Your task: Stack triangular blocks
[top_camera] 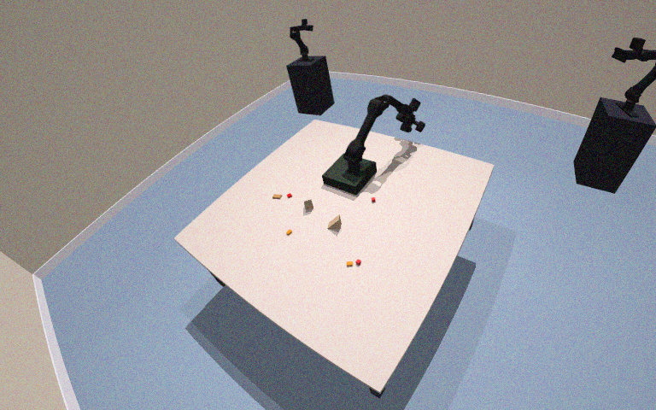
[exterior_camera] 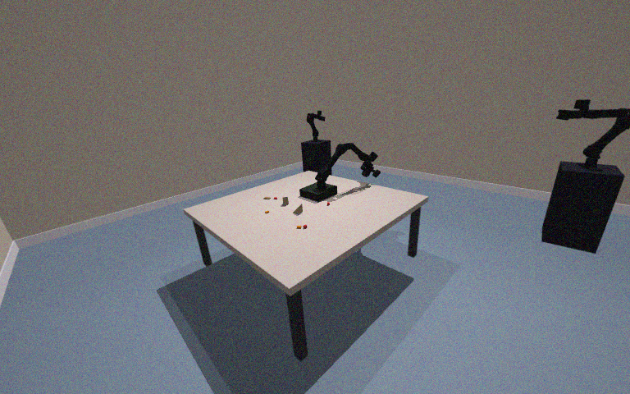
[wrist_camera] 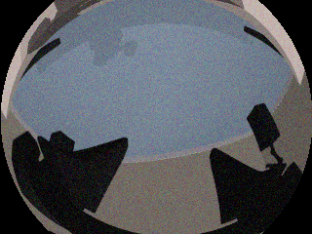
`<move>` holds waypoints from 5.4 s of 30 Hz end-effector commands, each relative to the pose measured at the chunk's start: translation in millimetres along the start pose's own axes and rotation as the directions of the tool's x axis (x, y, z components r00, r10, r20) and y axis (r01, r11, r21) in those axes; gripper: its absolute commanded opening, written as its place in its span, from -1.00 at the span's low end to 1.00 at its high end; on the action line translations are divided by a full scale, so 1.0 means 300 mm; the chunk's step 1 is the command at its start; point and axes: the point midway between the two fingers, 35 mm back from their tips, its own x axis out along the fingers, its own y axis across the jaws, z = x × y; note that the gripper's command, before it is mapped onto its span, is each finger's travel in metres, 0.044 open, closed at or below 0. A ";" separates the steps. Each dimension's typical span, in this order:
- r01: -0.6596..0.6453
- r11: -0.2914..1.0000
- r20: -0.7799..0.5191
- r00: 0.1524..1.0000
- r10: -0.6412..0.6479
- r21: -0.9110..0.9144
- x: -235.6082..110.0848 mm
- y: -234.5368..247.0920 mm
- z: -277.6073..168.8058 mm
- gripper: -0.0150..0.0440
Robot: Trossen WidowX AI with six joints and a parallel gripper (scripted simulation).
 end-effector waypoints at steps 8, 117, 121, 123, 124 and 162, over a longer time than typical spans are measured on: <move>-0.159 0.944 0.015 0.987 0.161 0.288 -0.142 0.325 0.021 1.00; 0.682 -0.460 0.797 0.594 -0.105 -0.569 -1.949 0.327 2.232 1.00; 0.682 -0.461 0.797 0.594 -0.105 -0.568 -1.934 0.322 2.246 1.00; 0.682 -0.461 0.798 0.594 -0.105 -0.568 -1.926 0.320 2.254 1.00; 0.681 -0.461 0.798 0.594 -0.105 -0.568 -1.922 0.319 2.257 1.00; 0.683 -0.457 0.797 0.596 -0.104 -0.570 -1.881 0.303 2.292 -0.49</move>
